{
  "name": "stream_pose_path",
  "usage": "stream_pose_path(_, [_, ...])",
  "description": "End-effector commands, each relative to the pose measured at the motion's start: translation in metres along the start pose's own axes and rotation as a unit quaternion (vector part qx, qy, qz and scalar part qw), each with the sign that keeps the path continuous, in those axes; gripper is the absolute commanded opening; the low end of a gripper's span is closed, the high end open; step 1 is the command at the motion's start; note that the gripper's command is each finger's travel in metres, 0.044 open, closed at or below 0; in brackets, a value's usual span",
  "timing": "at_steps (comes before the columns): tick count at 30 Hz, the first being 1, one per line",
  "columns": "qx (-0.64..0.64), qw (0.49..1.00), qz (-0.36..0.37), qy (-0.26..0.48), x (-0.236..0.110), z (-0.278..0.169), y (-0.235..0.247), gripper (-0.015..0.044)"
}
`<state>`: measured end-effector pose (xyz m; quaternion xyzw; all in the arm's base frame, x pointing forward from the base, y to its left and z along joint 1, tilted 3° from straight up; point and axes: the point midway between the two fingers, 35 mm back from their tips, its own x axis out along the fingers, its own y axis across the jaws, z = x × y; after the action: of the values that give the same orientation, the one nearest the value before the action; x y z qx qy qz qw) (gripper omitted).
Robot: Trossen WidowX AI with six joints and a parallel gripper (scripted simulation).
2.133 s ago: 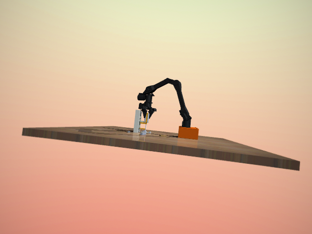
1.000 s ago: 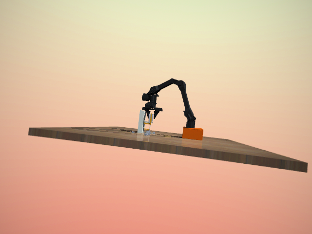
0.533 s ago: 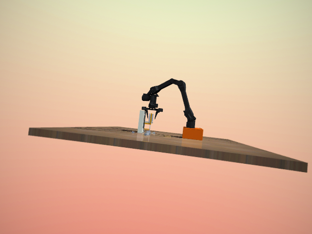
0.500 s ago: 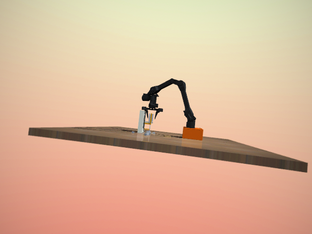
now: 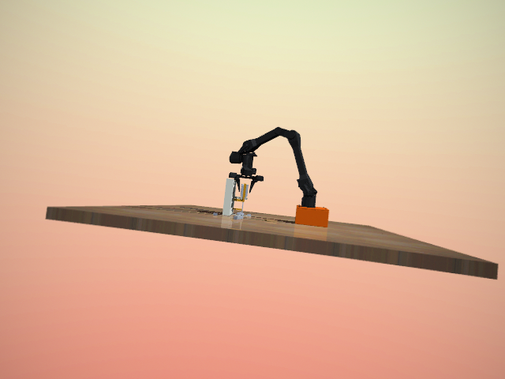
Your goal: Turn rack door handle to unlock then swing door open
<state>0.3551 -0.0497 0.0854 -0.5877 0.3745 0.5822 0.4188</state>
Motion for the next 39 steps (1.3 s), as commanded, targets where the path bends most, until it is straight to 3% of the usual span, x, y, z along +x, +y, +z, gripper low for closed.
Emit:
stream_pose_path(1, [-0.004, 1.000, -0.002, -0.001, 0.0000, 0.0014, -0.0018, 0.0242])
stream_pose_path(33, [-0.004, 1.000, -0.002, -0.001, 0.0000, 0.0014, -0.0018, 0.0028])
stream_pose_path(39, [0.011, 1.000, -0.002, -0.001, 0.0000, 0.0021, -0.0009, 0.0023])
